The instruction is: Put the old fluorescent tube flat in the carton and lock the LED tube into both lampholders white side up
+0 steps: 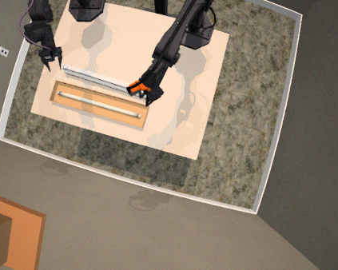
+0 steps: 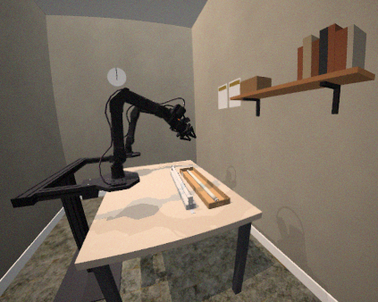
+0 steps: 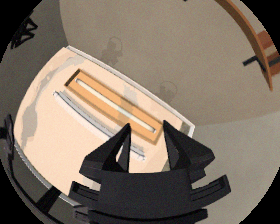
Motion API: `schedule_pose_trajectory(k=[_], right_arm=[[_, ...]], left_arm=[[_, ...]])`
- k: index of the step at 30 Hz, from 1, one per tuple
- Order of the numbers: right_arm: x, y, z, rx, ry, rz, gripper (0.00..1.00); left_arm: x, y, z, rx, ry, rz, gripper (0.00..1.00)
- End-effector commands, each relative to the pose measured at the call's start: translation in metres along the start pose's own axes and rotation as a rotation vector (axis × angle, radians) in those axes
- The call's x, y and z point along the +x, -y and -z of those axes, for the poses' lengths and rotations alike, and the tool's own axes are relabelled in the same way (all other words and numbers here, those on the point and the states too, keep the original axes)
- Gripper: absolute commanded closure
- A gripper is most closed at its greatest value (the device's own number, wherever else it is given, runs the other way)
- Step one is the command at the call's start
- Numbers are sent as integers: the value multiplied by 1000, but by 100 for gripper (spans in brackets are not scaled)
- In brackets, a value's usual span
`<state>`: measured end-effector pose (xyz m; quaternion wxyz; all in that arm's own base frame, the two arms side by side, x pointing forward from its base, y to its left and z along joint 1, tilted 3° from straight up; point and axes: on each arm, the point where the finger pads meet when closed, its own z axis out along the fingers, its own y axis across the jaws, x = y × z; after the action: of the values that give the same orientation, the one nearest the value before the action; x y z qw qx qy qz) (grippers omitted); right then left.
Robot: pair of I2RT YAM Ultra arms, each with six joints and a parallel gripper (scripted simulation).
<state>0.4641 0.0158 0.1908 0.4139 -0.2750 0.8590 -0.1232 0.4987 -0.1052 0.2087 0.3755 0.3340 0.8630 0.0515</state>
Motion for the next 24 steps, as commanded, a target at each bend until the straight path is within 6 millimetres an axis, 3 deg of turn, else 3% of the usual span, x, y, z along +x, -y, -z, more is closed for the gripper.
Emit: schedule_pose_trajectory(k=[1, 3, 4, 8, 10, 14, 15, 18, 19, 21, 23, 24], right_arm=[[-25, 14, 15, 69, 104, -113, 51], [-36, 23, 32, 96, 161, -170, 51], [-33, 36, 41, 126, 174, -210, 51], [-64, 47, 83, 154, 326, -312, 51], [-67, 63, 104, 202, 381, -379, 51], [-88, 65, 146, 204, 525, -478, 51], [-87, 74, 158, 223, 555, -511, 51], [-85, 80, 166, 237, 575, -541, 51], [-90, 71, 168, 210, 592, -552, 51], [-95, 68, 184, 190, 636, -568, 51], [-96, 72, 198, 204, 672, -591, 51], [-95, 86, 210, 239, 700, -605, 51]], left_arm=[[-19, -20, 16, -97, 118, 105, 51], [-22, -35, 38, -144, 179, 167, 51], [-23, -40, 49, -162, 207, 193, 51], [-25, -63, 99, -249, 340, 312, 51], [-25, -73, 124, -289, 412, 369, 51], [-21, -86, 175, -356, 556, 472, 51], [-19, -89, 188, -374, 597, 499, 51], [-16, -90, 197, -387, 628, 525, 51], [-14, -87, 199, -381, 643, 540, 51], [-7, -92, 220, -415, 691, 570, 51], [-3, -92, 233, -430, 728, 588, 51], [-1, -92, 240, -435, 743, 594, 51]])
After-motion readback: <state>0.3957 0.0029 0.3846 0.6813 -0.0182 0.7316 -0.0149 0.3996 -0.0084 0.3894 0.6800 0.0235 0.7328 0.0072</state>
